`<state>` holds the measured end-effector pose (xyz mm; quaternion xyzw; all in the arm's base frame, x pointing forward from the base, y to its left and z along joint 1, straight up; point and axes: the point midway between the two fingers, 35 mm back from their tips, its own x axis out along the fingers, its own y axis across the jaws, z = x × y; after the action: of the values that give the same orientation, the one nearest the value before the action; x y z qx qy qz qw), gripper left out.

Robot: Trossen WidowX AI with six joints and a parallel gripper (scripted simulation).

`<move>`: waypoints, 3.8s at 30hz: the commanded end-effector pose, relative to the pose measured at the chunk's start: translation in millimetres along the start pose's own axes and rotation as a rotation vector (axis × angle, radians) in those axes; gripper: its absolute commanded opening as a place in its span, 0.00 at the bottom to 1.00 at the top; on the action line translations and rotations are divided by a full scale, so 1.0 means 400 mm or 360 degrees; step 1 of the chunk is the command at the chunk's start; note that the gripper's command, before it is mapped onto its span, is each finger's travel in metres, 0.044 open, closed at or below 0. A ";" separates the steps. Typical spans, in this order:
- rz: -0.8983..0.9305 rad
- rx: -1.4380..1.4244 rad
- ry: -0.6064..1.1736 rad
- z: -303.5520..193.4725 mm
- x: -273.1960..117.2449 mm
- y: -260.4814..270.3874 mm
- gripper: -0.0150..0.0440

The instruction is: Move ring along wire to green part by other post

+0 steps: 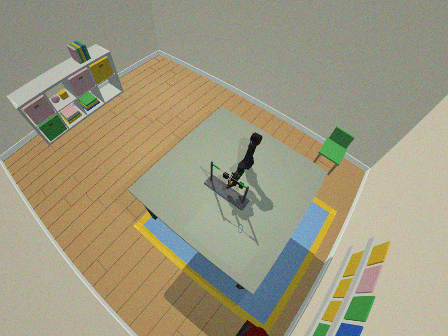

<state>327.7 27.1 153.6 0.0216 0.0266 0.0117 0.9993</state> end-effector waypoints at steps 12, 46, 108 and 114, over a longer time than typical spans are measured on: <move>-0.0022 0.0244 -0.0007 0.007 0.004 0.079 0.00; -0.0008 0.0157 -0.0010 0.022 0.007 0.143 0.00; 0.0030 -0.0052 -0.0013 -0.010 0.011 0.234 0.00; 0.0030 -0.0052 -0.0013 -0.023 0.011 0.233 0.00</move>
<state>329.9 121.7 150.6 0.0063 0.0215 0.0242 0.9995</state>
